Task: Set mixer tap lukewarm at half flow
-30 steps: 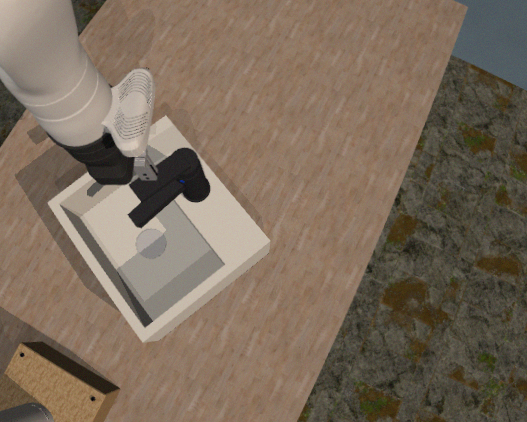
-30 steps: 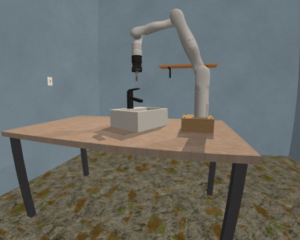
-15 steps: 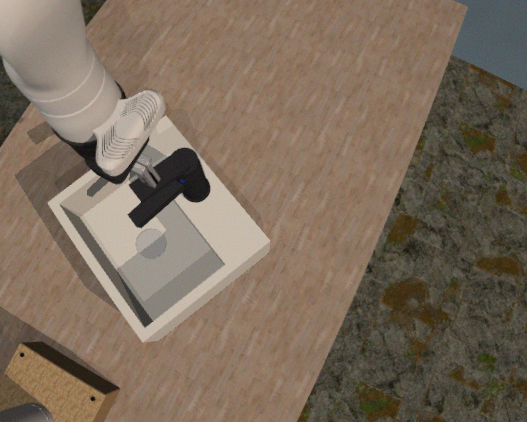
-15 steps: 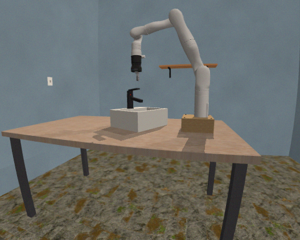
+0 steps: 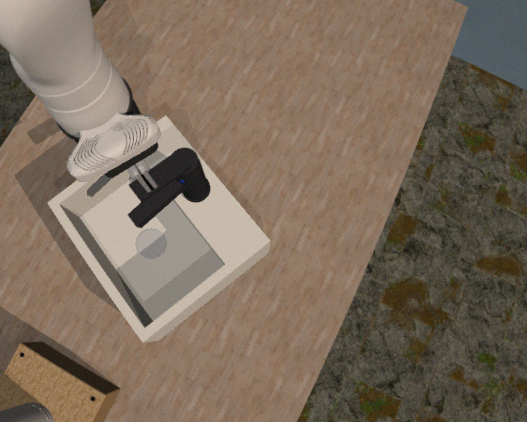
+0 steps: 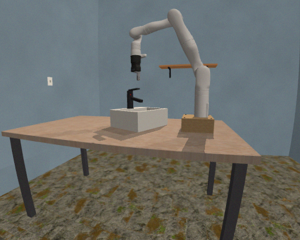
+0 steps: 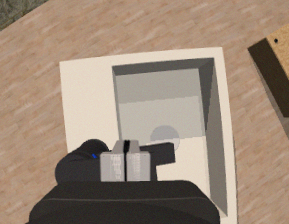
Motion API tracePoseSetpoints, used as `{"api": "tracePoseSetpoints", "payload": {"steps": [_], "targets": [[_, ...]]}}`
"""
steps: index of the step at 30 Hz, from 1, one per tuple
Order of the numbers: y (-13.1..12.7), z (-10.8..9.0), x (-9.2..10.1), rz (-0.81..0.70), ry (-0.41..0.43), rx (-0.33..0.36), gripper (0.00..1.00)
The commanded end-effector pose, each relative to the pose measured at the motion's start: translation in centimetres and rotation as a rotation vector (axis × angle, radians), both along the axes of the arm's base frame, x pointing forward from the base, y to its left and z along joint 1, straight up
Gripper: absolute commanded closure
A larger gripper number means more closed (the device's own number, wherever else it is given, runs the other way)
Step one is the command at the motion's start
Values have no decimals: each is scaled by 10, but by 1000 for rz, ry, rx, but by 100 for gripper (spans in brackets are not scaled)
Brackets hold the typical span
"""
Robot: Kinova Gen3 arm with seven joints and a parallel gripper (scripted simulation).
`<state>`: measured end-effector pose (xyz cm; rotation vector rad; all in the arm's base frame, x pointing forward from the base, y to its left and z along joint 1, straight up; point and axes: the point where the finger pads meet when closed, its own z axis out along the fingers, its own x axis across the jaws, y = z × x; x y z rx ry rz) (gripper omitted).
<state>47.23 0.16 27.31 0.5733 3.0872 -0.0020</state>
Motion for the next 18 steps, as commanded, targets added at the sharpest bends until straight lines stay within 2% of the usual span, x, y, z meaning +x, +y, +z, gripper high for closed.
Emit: {"api": "tracePoseSetpoints", "payload": {"steps": [1, 14, 16, 18], "targets": [[4, 1, -2, -85, 6, 0, 100], [10, 3, -5, -558, 3, -1, 100], [10, 3, -5, -558, 3, -1, 100], [11, 3, -5, -625, 1, 0, 100]]}}
